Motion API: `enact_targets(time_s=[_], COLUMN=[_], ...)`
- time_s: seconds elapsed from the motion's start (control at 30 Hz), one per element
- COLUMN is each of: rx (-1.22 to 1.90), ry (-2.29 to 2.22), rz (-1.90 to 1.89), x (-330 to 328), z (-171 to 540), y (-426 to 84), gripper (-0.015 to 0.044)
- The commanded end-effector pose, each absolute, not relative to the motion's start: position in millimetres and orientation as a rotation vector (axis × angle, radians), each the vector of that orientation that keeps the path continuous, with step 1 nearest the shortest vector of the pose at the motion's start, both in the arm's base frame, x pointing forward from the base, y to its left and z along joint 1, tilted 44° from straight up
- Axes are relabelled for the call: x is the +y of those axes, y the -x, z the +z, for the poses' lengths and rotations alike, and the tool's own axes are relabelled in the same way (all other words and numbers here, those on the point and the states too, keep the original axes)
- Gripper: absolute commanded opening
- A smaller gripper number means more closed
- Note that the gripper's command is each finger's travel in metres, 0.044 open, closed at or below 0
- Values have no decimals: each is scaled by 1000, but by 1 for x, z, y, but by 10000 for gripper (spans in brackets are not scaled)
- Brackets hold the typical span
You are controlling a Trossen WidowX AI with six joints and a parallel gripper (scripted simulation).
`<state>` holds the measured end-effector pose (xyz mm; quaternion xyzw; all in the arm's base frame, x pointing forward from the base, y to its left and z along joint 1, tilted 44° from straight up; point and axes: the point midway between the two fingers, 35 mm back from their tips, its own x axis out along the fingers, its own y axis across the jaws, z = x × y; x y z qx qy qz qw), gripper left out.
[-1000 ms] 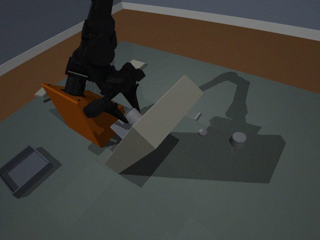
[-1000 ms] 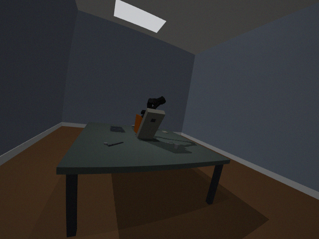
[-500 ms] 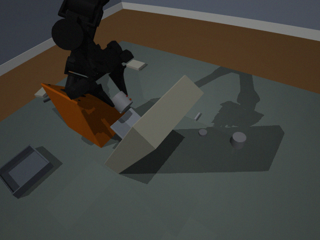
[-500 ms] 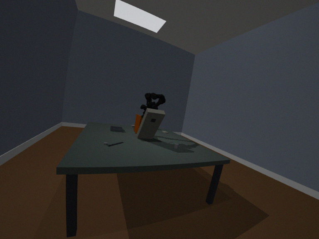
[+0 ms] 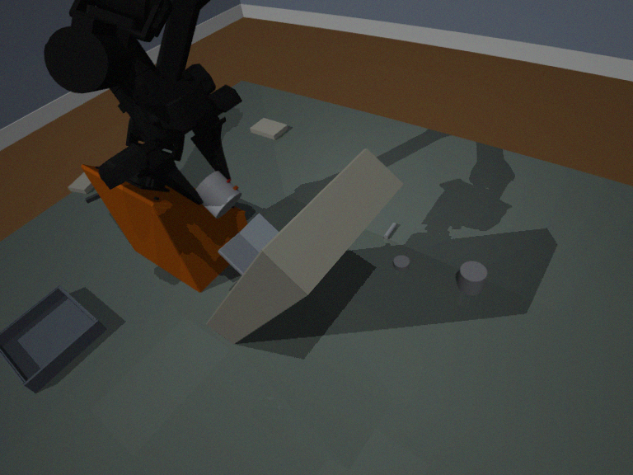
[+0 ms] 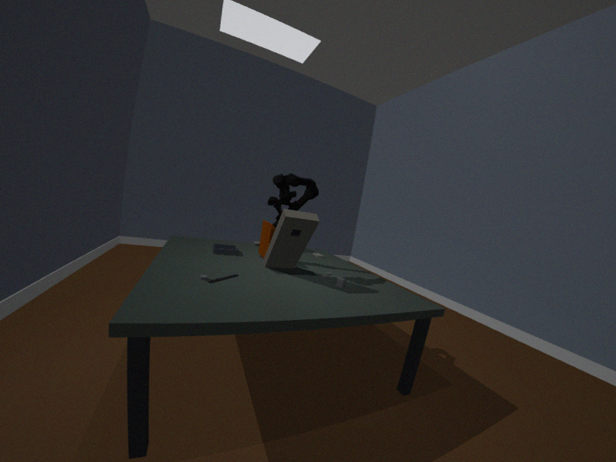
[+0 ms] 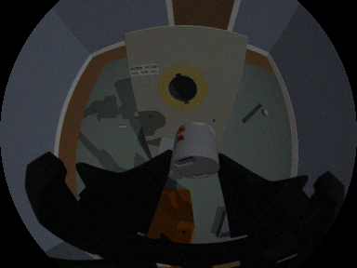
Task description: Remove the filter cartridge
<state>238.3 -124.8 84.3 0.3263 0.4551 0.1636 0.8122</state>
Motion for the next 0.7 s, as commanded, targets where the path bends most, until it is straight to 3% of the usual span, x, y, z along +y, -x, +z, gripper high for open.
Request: enact_targets(time_s=[0.0,0.4,0.67], rx=[970,976,1131], ry=[-696,-701,-876], rz=[345,343,46], x=[-137,-158,-196], z=[72,40,-6], y=[-239,-236,-200], gripper=[0,0,0])
